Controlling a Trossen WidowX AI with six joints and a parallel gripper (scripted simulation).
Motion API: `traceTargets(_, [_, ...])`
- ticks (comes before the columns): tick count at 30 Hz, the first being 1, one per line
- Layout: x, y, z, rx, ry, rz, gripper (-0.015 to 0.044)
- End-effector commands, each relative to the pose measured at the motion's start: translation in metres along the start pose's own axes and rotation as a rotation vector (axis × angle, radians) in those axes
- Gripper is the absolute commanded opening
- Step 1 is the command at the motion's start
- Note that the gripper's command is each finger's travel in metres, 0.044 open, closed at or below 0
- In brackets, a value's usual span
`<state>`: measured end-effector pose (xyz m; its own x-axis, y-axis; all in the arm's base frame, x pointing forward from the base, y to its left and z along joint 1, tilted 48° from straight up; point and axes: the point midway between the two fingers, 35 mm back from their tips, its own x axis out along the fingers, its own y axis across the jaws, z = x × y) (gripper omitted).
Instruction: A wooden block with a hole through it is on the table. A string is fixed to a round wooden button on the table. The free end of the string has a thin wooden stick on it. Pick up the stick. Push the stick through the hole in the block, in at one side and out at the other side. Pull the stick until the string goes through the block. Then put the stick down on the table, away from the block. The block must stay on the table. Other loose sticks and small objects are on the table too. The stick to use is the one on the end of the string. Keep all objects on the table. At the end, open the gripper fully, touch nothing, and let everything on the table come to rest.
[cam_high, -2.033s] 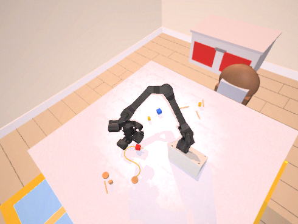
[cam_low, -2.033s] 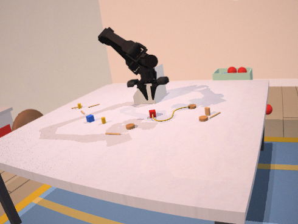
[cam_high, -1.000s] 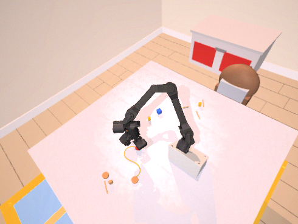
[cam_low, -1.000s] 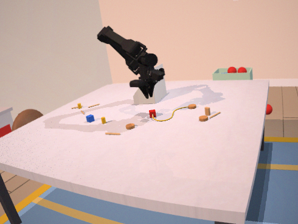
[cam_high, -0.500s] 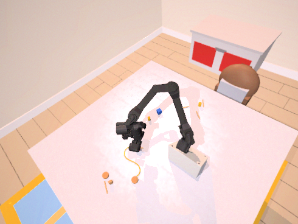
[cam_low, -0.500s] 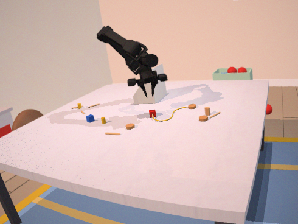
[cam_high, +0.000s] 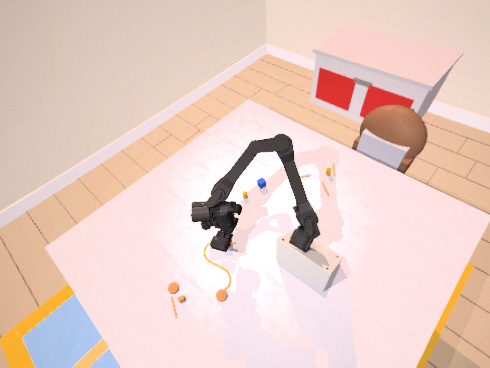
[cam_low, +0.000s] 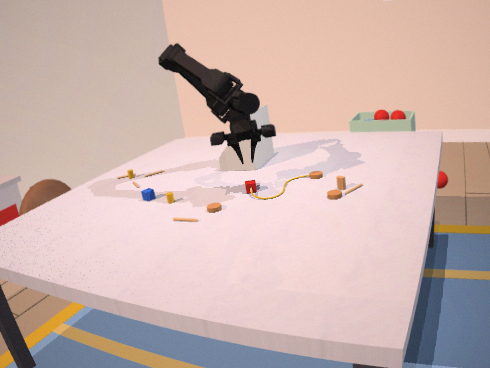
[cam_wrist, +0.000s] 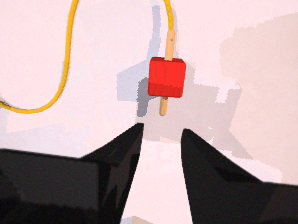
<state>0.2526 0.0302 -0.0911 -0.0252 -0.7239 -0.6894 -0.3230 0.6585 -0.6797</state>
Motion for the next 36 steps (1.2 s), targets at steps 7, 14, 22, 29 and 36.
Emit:
traceTargets(7, [0.018,0.0,-0.002,-0.01,0.005,-0.006,0.012])
traceTargets(14, [0.029,0.0,-0.002,-0.01,0.005,-0.006,0.012])
traceTargets(22, [0.043,-0.001,-0.002,-0.01,0.005,-0.007,0.012])
traceTargets(29, [0.054,-0.001,-0.003,-0.009,0.006,-0.008,0.012])
traceTargets(36, [0.066,-0.002,-0.005,-0.009,0.008,-0.01,0.012])
